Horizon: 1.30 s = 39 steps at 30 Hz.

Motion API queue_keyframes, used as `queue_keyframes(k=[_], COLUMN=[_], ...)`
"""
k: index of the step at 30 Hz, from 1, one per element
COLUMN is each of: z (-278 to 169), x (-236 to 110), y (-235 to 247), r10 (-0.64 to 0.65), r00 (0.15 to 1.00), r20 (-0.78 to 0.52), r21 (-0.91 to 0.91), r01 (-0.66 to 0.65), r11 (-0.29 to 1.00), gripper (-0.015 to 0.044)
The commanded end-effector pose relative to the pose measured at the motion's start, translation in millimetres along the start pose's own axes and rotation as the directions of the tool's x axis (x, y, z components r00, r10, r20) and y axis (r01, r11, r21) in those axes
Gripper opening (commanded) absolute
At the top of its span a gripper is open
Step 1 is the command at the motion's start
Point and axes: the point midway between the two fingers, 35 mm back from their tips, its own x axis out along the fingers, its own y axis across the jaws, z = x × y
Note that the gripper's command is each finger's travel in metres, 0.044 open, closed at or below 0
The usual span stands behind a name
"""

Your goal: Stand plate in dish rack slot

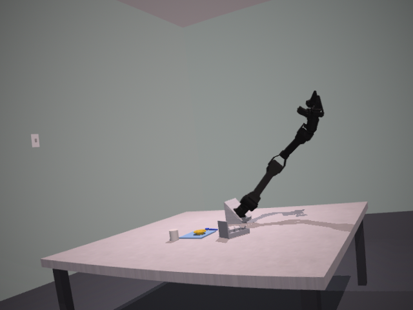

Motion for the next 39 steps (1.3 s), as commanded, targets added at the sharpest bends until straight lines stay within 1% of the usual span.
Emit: queue_keyframes(k=[1,5,10,20,27,31,39], z=[0,0,1,21,35,45,64], x=[0,3,8,14,13,12,13], y=[-1,-15,-51,-119,-148,-173,-213], r10=[-0.001,-0.028,-0.094,-0.211,-0.26,-0.304,-0.373], r00=[1.0,1.0,0.996,0.975,0.961,0.945,0.916], r20=[0.0,-0.001,0.001,0.064,0.094,0.117,0.15], r21=[-0.003,-0.064,-0.213,-0.487,-0.47,-0.498,-0.619], r01=[0.001,0.028,0.092,0.215,0.273,0.321,0.381], r11=[1.0,0.998,0.973,0.846,0.839,0.806,0.687], gripper=[0.04,0.04,0.04,0.04,0.04,0.04,0.04])
